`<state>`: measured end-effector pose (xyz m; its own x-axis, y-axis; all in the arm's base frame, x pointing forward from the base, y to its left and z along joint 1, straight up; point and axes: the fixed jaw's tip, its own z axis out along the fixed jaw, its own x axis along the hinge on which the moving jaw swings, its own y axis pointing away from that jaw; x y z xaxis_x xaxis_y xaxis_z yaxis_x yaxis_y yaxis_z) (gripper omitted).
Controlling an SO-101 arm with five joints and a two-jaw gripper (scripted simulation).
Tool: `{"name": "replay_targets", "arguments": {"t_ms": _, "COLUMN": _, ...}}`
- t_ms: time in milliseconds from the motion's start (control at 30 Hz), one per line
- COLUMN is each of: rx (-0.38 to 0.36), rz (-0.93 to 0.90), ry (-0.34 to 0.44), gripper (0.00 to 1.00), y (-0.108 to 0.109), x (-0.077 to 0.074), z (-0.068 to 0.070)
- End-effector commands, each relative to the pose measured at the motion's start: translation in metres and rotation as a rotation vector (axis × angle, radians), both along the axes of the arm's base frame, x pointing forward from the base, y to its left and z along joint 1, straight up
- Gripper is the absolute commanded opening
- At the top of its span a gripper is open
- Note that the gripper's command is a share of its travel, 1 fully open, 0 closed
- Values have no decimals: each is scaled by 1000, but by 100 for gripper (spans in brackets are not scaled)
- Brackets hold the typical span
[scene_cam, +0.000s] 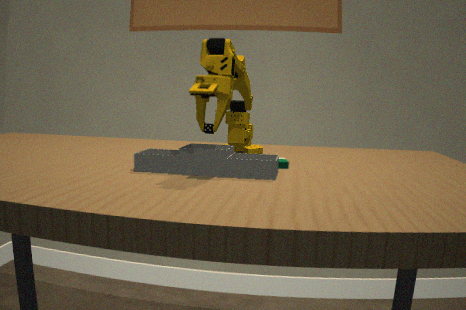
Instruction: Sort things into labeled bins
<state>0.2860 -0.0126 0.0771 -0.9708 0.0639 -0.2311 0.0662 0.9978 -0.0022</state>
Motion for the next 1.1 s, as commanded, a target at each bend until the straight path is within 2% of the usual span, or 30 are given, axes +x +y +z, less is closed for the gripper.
{"name": "replay_targets", "arguments": {"t_ms": 0, "rx": -1, "rz": 0, "ry": -92, "gripper": 0, "y": 3, "x": 7, "z": 20}}
{"name": "replay_targets", "arguments": {"t_ms": 567, "rx": -1, "rz": 0, "ry": -87, "gripper": 0, "y": 3, "x": 7, "z": 20}}
{"name": "replay_targets", "arguments": {"t_ms": 1067, "rx": 0, "rz": 0, "ry": -75, "gripper": 0, "y": 3, "x": 7, "z": 4}}
